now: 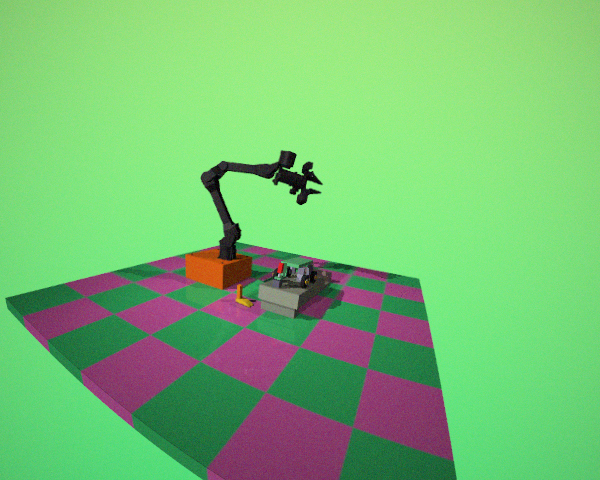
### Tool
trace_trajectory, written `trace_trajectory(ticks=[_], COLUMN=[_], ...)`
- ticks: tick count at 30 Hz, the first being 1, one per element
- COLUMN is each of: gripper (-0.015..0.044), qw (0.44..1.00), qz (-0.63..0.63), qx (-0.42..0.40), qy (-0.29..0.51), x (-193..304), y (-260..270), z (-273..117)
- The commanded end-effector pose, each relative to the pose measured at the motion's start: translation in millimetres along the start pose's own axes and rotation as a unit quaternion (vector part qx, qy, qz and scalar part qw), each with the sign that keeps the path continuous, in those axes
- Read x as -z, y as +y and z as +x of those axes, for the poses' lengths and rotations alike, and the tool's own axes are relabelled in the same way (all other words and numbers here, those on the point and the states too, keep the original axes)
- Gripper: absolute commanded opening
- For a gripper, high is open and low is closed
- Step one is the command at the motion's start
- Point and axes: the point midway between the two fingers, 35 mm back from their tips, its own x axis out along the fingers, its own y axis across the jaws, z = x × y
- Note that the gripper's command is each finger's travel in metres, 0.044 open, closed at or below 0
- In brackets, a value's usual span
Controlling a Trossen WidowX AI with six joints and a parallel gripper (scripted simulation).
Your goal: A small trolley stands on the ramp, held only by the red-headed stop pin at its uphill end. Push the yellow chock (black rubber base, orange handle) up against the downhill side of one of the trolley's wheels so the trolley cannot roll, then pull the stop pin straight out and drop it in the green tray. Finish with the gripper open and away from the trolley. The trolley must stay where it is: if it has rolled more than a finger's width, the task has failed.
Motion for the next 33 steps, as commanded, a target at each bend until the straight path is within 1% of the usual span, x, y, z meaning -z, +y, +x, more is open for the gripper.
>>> trace_trajectory(ticks=[1, 7, 14, 23, 33], gripper=[0.0190, 0.0190, 0.0190, 0.0190, 0.0190], qw=[0.995, 0.976, 0.935, 0.860, 0.755], qz=[0.018, 0.051, 0.100, 0.183, 0.295], qx=[-0.083, -0.192, -0.311, -0.442, -0.554], qy=[0.043, 0.091, 0.136, 0.176, 0.189], x=[31, 65, 94, 112, 98], y=[50, 116, 189, 272, 340], z=[1, -13, -46, -110, -192])
